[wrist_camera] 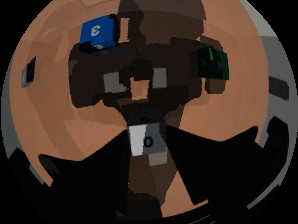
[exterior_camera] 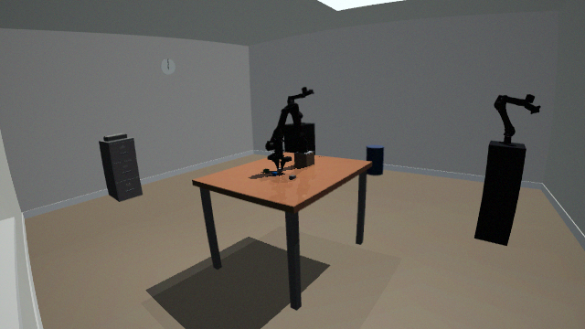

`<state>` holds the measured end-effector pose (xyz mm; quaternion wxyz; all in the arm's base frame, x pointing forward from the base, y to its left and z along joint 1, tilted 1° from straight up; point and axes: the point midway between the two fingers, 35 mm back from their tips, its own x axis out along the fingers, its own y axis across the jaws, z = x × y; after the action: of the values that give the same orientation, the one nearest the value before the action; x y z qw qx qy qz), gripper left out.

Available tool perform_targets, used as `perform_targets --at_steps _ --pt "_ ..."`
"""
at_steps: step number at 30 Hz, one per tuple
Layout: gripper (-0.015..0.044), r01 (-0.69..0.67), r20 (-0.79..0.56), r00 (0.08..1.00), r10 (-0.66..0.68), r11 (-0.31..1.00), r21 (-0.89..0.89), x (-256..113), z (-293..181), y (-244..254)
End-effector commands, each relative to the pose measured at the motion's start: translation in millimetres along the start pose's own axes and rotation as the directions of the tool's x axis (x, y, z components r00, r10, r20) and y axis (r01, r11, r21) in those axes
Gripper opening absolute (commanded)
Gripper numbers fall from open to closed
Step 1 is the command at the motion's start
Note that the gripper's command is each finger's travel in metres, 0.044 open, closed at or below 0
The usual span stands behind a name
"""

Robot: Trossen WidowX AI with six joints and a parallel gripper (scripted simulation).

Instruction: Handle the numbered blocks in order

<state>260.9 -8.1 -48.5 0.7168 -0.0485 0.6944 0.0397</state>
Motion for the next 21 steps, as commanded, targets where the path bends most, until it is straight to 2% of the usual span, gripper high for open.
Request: perform_targets --at_steps 1,21 --pt "0.012 -0.003 0.005 1.0 0.003 1.0 -0.002 -5.1 1.3 0.3" --pt "0.012 -0.002 0.0 1.0 0.002 1.0 0.005 -11.5 0.5 -0.2"
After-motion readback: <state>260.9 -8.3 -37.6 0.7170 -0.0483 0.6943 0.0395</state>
